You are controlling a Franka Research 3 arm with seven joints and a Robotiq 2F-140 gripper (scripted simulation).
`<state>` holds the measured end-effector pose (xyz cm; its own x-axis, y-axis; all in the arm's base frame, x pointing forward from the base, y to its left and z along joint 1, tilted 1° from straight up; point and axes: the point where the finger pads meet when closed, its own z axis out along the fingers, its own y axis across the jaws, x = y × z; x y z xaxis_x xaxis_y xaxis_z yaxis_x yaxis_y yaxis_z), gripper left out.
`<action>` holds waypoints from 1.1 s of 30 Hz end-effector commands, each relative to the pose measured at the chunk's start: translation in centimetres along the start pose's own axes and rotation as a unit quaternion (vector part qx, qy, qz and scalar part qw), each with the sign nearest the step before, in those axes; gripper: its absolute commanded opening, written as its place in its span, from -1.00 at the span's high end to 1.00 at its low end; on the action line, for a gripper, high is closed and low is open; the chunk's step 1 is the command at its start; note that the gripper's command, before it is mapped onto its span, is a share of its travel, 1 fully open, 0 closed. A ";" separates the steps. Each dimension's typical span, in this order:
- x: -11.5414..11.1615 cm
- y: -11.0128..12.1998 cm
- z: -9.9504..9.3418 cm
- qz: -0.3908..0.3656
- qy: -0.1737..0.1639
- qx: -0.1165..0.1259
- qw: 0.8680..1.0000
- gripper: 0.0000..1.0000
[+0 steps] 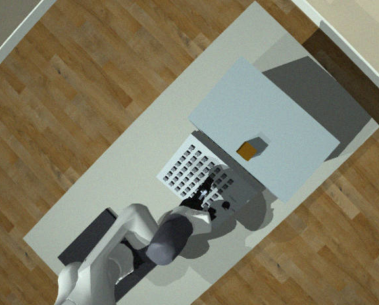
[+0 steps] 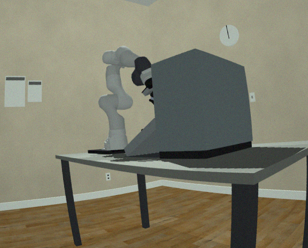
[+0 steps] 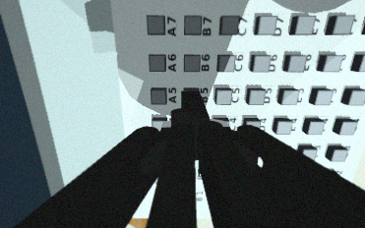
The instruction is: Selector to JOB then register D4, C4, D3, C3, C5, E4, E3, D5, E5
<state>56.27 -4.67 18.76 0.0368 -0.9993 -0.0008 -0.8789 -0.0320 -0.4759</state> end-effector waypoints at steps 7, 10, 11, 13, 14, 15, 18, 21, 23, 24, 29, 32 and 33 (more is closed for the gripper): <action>0.0 0.2 0.8 0.006 0.000 -0.004 1.000 0.80; 0.0 0.2 1.4 0.006 0.000 -0.004 1.000 0.80; -0.1 0.2 1.5 0.006 0.000 -0.004 1.000 0.80; 0.0 0.2 1.8 0.006 0.000 -0.004 1.000 0.80; -0.1 0.2 1.9 0.006 0.000 -0.004 1.000 0.80; -0.1 0.2 2.1 0.006 0.000 -0.004 1.000 0.80; 0.0 0.2 2.2 0.006 0.000 -0.004 1.000 0.80; 0.0 0.2 2.3 0.006 0.000 -0.004 1.000 0.80; 0.0 0.2 2.3 0.006 0.000 -0.004 1.000 0.80; 0.0 0.2 2.3 0.006 0.000 -0.004 1.000 0.80; 0.0 0.2 2.3 0.006 0.000 -0.004 1.000 0.80; 0.0 0.2 2.3 0.006 0.000 -0.004 1.000 0.80; 0.0 0.2 2.3 0.006 0.000 -0.004 1.000 0.80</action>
<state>57.05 -4.64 16.63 0.0261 -0.9996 -0.0059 -0.8844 -0.0204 -0.4662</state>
